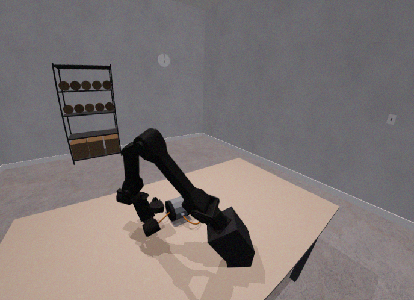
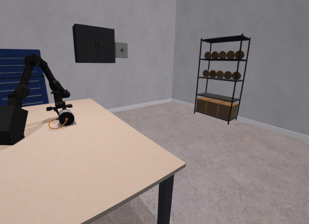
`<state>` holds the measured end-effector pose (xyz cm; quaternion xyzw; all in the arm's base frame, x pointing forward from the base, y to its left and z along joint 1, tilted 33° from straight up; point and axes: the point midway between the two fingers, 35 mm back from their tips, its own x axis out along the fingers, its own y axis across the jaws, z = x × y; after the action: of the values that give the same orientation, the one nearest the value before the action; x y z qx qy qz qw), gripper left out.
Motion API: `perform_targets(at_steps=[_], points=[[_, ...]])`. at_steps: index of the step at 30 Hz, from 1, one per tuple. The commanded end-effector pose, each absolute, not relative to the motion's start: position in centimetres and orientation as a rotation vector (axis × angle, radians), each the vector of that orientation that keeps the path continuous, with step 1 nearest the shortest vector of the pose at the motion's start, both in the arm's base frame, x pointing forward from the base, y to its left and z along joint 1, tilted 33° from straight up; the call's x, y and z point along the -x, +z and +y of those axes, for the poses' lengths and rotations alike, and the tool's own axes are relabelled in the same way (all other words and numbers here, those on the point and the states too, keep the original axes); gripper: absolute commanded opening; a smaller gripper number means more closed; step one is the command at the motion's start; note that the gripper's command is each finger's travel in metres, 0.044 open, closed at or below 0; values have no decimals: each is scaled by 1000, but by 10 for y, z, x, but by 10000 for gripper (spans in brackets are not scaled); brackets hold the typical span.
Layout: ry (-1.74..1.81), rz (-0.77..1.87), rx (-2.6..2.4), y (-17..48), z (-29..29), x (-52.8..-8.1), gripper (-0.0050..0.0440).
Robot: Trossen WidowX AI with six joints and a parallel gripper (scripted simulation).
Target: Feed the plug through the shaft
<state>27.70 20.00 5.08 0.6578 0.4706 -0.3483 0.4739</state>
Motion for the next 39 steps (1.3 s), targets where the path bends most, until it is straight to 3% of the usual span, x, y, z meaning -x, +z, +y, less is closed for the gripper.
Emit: perform_targets(at_steps=[1, 9, 16, 26, 39], points=[[-854, 1152, -1610, 47, 202, -278, 0], [-854, 1152, -1610, 47, 202, -279, 0], [-850, 1152, -1609, 49, 201, -278, 160], [-854, 1152, -1610, 47, 197, -277, 160], [-855, 1150, -1611, 48, 199, -278, 71]])
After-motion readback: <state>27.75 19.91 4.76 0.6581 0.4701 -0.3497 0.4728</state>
